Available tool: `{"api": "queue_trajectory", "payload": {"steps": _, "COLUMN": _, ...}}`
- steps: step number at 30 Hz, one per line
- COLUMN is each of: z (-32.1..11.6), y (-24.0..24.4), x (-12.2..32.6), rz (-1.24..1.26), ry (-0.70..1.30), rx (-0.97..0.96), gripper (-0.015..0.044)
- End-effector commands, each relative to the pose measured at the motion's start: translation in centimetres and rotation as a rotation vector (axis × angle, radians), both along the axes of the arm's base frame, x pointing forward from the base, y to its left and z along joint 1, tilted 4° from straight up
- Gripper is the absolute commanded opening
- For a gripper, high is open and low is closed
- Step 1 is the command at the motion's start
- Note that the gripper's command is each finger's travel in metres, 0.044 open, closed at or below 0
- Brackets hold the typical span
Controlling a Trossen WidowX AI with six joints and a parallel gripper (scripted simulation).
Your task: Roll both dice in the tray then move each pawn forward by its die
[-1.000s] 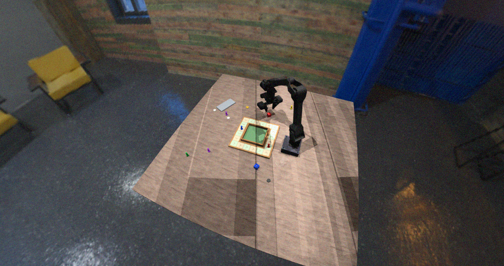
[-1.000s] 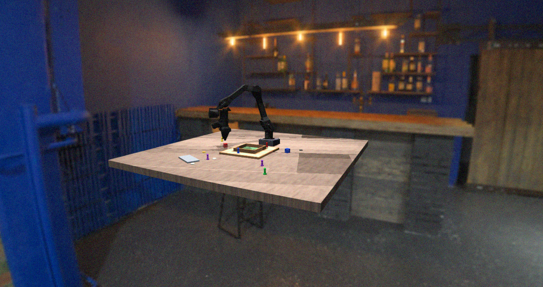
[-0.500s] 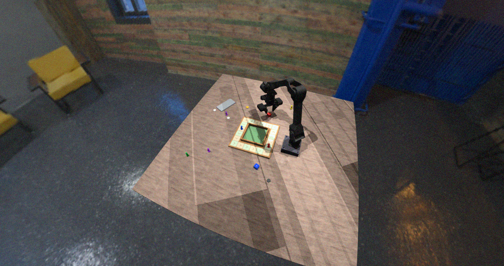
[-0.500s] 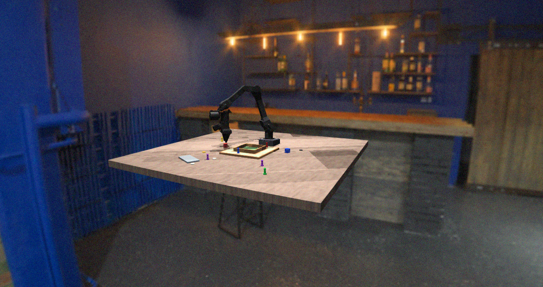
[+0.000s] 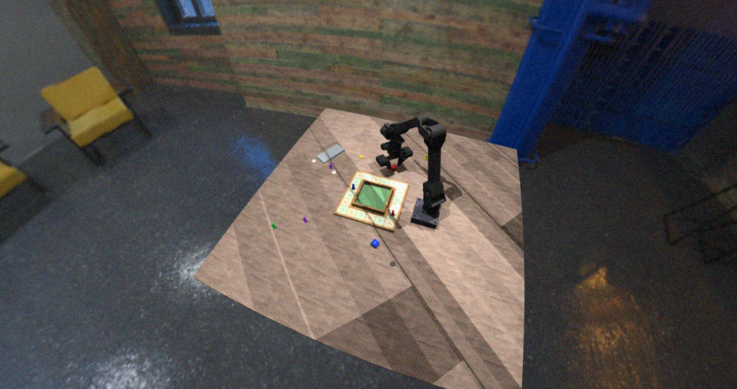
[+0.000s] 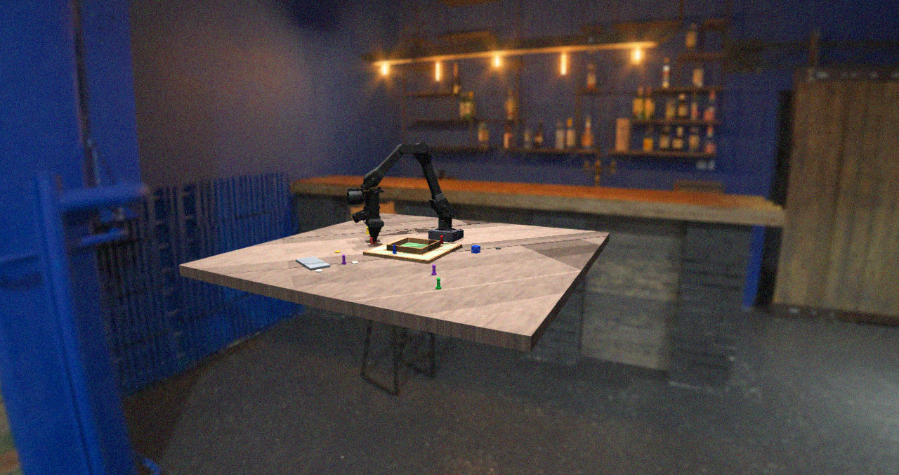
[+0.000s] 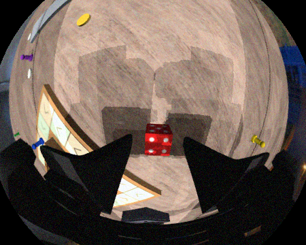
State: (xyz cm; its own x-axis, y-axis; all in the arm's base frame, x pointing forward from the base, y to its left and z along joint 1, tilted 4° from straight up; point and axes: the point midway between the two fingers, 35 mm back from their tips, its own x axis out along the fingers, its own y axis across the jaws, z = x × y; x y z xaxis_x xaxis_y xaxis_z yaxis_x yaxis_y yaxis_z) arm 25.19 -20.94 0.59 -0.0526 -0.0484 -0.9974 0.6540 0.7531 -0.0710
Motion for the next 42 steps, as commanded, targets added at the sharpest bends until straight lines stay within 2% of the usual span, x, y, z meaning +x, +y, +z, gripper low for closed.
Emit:
{"api": "queue_trajectory", "payload": {"steps": 1, "z": -0.5, "y": 0.1, "x": 0.0, "rz": 0.0, "ry": -0.002, "rx": 0.006, "gripper": 0.0275}}
{"api": "queue_trajectory", "payload": {"steps": 7, "z": -0.5, "y": 0.1, "x": 0.0, "rz": 0.0, "ry": -0.002, "rx": 0.006, "gripper": 0.0118}}
{"api": "queue_trajectory", "payload": {"steps": 14, "z": -0.5, "y": 0.1, "x": 0.0, "rz": 0.0, "ry": -0.002, "rx": 0.006, "gripper": 0.0071}}
{"api": "queue_trajectory", "payload": {"steps": 17, "z": -0.1, "y": -0.1, "x": 0.2, "rz": -0.003, "ry": -0.009, "rx": -0.012, "gripper": 0.0}}
{"api": "queue_trajectory", "payload": {"steps": 37, "z": 11.3, "y": 1.3, "x": 0.6, "rz": 0.0, "ry": -0.004, "rx": 0.005, "gripper": 0.0}}
{"api": "queue_trajectory", "payload": {"steps": 42, "z": 11.7, "y": 1.4, "x": 0.6, "rz": 0.0, "ry": -0.003, "rx": 0.007, "gripper": 0.0}}
